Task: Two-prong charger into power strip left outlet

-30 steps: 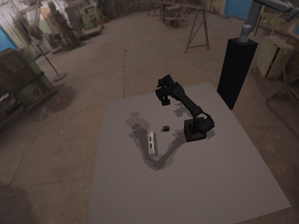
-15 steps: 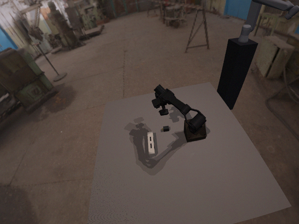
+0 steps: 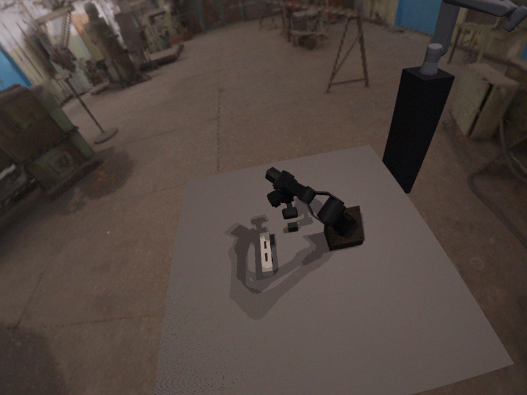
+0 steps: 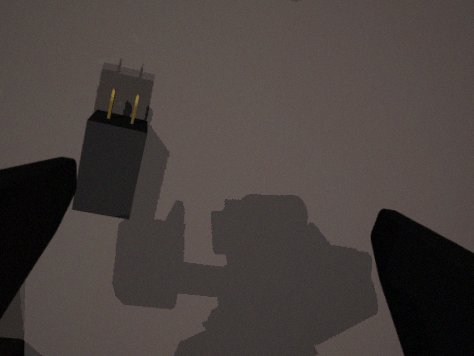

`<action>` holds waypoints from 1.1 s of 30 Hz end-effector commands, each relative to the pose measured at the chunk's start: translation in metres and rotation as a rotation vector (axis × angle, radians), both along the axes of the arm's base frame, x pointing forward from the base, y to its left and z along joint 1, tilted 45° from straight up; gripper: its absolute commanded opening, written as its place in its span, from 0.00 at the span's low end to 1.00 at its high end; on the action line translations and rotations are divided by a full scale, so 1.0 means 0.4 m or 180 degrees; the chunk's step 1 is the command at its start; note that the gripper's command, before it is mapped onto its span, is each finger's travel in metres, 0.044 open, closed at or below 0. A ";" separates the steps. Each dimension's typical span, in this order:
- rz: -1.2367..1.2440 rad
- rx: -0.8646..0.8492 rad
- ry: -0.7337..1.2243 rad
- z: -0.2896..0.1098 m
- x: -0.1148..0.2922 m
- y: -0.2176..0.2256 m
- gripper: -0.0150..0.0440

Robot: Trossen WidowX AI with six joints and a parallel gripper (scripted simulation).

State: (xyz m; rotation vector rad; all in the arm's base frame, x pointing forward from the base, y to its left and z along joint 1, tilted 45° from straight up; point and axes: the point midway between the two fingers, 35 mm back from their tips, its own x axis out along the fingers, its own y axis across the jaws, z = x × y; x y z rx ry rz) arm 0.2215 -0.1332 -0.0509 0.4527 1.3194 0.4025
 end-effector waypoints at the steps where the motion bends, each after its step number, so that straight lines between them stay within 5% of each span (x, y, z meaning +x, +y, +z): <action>1: 0.0070 0.0274 0.0248 -0.020 -0.012 0.064 1.00; 9: 0.0225 0.0682 0.0712 -0.046 -0.042 0.165 1.00; 33: 0.0237 0.0714 0.0751 -0.096 -0.037 0.209 1.00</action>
